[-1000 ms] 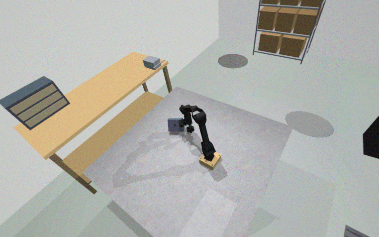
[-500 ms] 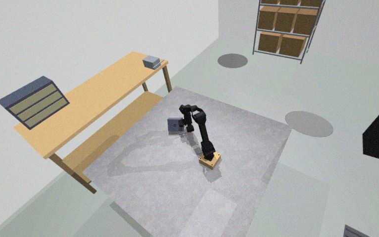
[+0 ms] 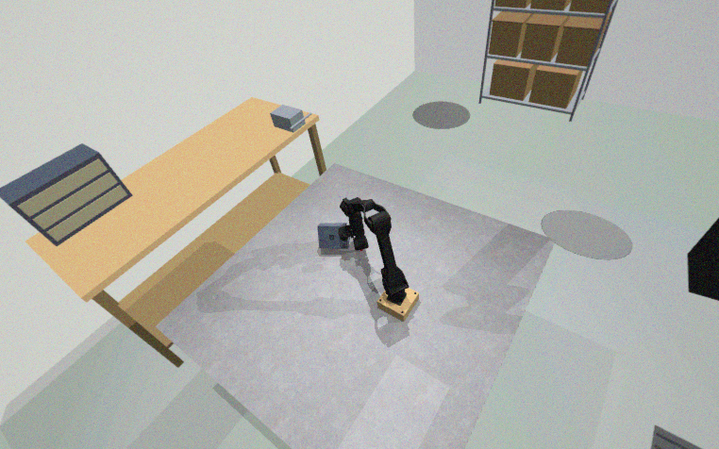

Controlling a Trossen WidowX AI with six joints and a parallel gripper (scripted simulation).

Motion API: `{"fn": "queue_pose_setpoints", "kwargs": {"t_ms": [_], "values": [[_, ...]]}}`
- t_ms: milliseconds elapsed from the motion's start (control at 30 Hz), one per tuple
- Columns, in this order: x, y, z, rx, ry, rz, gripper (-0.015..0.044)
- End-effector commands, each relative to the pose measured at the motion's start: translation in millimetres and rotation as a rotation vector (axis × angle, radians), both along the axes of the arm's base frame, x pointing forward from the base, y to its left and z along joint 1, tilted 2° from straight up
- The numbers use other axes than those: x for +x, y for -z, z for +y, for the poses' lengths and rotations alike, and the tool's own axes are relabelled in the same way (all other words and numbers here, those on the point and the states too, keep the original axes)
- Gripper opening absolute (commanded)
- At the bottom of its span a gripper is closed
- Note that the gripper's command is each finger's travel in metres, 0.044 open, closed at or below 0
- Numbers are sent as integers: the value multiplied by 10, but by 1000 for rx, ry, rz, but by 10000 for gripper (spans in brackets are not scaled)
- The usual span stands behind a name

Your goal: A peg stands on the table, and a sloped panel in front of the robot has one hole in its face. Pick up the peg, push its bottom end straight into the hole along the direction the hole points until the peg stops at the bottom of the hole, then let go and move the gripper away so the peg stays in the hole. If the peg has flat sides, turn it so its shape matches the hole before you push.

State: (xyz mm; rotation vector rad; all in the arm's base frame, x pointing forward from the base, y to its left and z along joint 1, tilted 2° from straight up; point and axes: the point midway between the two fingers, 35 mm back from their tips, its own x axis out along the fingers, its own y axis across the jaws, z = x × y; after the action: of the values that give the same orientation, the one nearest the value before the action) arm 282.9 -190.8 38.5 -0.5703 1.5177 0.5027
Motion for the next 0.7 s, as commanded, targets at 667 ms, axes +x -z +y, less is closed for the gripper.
{"fn": "queue_pose_setpoints", "kwargs": {"t_ms": [667], "values": [[-11,-777,24,-1,-1,-6,0]]}}
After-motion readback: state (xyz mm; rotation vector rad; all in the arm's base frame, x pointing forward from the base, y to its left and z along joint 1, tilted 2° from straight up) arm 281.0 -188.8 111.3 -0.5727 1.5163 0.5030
